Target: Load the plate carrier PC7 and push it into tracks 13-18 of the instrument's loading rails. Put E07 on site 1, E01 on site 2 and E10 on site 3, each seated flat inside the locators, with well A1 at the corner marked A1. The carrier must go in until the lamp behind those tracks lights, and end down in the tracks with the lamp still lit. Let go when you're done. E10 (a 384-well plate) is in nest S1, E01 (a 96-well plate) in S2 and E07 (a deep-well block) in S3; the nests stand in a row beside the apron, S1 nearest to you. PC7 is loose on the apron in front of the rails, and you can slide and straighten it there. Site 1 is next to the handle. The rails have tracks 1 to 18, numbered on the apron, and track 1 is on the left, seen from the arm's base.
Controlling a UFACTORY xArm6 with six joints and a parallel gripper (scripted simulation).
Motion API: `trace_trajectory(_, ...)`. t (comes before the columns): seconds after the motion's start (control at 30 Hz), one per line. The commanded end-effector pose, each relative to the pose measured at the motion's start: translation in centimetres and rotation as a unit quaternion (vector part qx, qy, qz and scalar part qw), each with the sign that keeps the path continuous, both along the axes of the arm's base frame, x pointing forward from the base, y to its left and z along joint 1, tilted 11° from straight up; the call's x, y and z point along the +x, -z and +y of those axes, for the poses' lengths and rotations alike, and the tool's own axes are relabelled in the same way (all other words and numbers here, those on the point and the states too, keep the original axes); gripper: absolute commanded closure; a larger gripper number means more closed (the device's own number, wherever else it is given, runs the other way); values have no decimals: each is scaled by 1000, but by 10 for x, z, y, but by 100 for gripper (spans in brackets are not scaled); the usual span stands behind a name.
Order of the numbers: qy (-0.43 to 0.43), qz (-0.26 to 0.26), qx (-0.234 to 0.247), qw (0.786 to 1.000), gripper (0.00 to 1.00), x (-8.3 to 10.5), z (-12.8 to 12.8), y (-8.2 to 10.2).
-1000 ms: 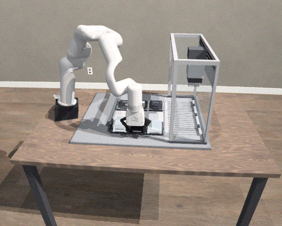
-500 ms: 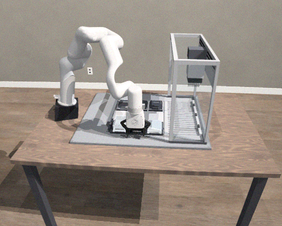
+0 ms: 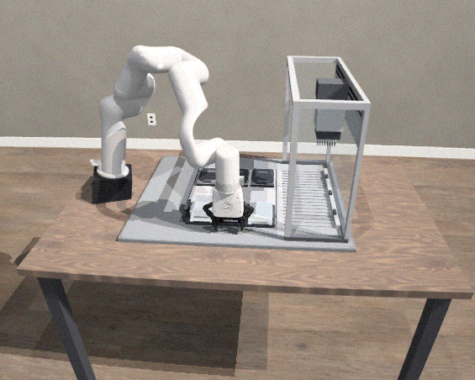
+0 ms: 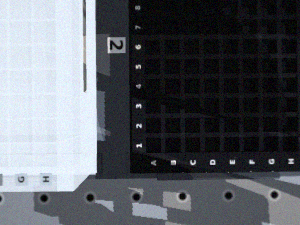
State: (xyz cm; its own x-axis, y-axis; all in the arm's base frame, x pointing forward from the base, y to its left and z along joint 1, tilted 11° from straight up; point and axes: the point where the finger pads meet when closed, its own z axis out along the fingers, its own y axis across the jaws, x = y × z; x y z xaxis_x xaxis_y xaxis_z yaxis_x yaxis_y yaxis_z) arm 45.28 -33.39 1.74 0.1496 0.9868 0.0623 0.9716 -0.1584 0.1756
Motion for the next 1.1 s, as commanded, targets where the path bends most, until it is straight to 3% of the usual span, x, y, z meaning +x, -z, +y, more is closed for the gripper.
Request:
trace_trajectory(0.0,0,-2,-1,1000,0,1,-1,1)
trace_trajectory(1.07,0,-2,-1,1000,0,4,0,12)
